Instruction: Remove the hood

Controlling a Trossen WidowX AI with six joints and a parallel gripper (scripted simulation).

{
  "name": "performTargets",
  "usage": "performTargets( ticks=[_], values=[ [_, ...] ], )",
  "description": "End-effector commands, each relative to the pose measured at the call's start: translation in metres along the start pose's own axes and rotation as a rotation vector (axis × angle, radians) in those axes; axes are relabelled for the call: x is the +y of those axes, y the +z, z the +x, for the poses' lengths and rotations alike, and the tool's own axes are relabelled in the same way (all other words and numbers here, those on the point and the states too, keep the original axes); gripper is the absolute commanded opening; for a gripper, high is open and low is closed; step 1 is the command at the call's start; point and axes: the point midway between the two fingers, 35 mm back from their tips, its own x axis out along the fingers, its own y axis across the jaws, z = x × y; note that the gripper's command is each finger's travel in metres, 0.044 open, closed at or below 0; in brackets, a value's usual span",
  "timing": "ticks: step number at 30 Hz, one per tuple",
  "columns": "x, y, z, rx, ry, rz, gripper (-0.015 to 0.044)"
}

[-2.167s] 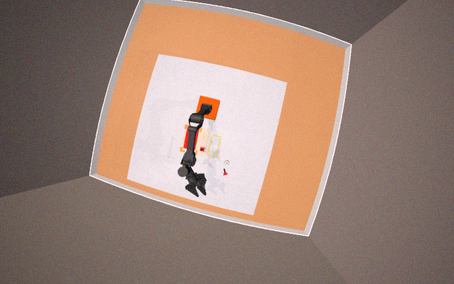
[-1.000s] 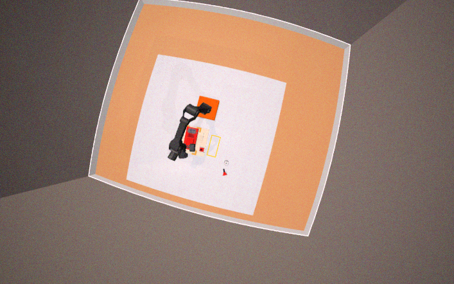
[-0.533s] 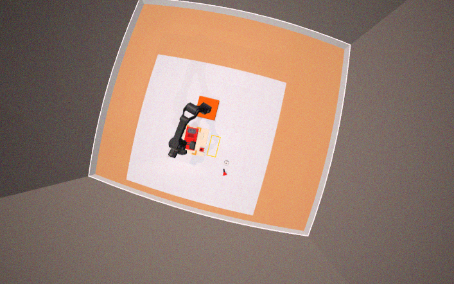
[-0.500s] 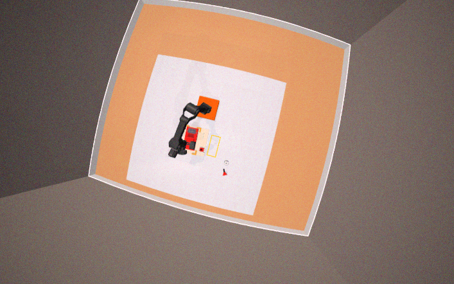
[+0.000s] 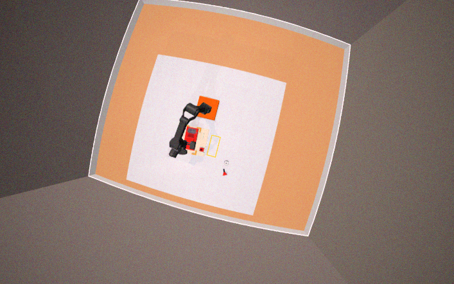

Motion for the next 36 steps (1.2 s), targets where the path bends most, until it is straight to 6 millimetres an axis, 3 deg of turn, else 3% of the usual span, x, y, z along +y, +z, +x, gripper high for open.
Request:
performTargets(
  ticks=[1,36],
  values=[
    [-0.001,0.0,0.004,0.003,-0.005,0.006,0.044],
    [-0.001,-0.002,0.029,0.003,-0.005,0.006,0.044]
  ],
)
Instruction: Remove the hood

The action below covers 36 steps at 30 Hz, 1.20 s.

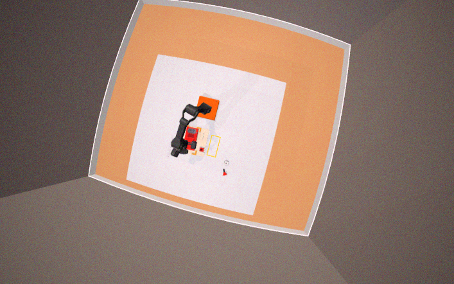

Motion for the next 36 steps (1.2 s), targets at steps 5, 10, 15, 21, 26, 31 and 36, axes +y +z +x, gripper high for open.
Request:
performTargets(
  ticks=[5,10,15,21,26,31,36],
  values=[
    [-0.001,-0.001,0.006,0.003,-0.005,0.006,0.044],
    [-0.001,-0.002,0.01,0.003,-0.005,0.006,0.044],
    [0.0,-0.002,0.013,0.003,-0.005,0.006,0.044],
    [0.0,-0.002,0.015,0.003,-0.005,0.006,0.044],
    [0.0,-0.002,0.018,0.003,-0.005,0.006,0.044],
    [-0.001,-0.002,0.02,0.003,-0.005,0.006,0.044],
    [-0.001,-0.002,0.023,0.003,-0.005,0.006,0.044]
  ],
)
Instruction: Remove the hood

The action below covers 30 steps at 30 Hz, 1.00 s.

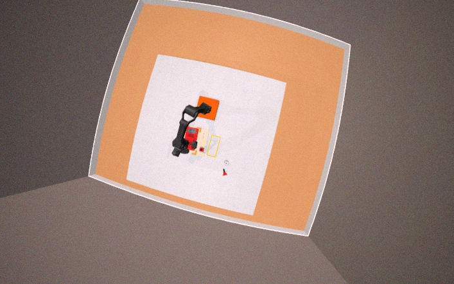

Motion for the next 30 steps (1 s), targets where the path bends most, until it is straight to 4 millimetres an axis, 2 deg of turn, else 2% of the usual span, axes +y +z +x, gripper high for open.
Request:
performTargets(
  ticks=[1,20,24,30],
  values=[
    [-0.0008,-0.0002,0.0023,0.002,-0.006,0.006,0.044],
    [-0.0007,-0.0004,0.0116,0.002,-0.006,0.006,0.044],
    [0.0,-0.0002,0.0099,0.0,0.0,0.0,0.0335],
    [0.0,-0.0002,0.0099,0.0,0.0,0.0,0.0295]
  ],
)
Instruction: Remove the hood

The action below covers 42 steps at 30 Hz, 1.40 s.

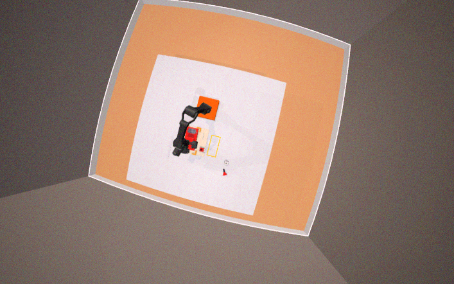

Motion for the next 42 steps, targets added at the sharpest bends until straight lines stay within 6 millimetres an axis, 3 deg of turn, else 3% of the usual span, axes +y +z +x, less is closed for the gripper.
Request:
performTargets(
  ticks=[1,3,14,42],
  values=[
    [0.0,0.0,0.0,0.0,-0.001,0.0,0.0288],
    [0.0,0.0,0.0,0.0,-0.001,0.0,0.0275],
    [0.0,0.0,-0.006,0.0,-0.001,0.0,0.0],
    [0.0,0.0,-0.024,0.0,0.0,0.0,0.0]
  ],
)
